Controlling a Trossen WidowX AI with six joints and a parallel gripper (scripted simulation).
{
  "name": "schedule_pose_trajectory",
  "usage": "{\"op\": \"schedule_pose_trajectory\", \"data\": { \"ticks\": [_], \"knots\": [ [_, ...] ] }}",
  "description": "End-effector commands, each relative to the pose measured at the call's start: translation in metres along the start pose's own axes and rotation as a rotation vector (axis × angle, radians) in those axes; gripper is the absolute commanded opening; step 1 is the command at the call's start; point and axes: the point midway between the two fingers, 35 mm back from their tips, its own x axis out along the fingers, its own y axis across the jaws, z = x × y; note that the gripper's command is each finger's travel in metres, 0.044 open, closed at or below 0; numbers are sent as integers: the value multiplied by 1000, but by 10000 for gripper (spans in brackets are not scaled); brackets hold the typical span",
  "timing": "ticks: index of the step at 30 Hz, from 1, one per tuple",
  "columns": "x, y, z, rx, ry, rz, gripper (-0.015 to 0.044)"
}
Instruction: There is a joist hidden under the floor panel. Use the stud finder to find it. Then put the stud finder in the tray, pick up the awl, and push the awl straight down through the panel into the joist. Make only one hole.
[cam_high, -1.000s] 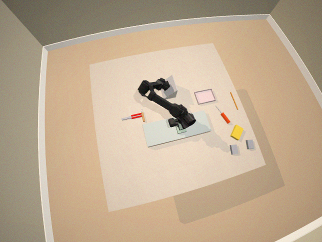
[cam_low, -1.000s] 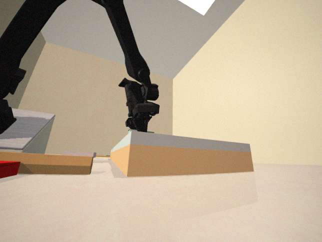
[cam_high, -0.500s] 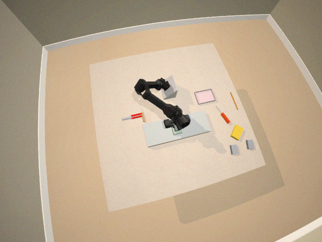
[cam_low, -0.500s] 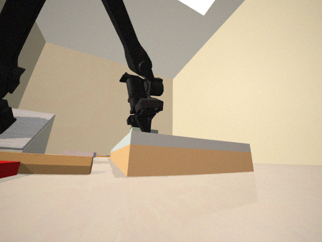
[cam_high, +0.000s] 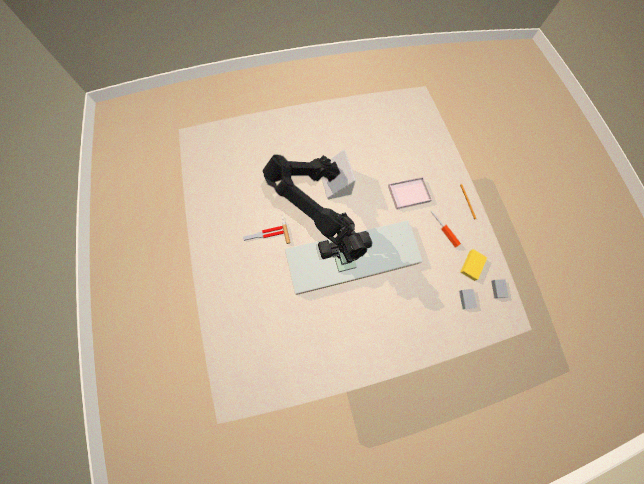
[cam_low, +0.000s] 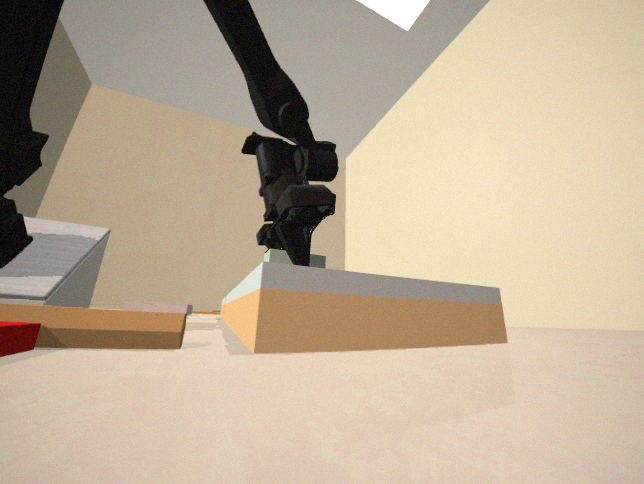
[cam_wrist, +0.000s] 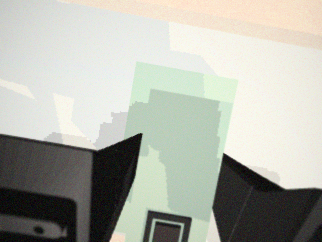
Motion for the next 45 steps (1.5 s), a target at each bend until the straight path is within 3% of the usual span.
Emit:
{"op": "schedule_pose_trajectory", "data": {
  "ticks": [1,45],
  "knots": [
    [1,-14,0,4,0,-9,0],
    [-1,-115,0,4,0,-12,0]
  ]
}}
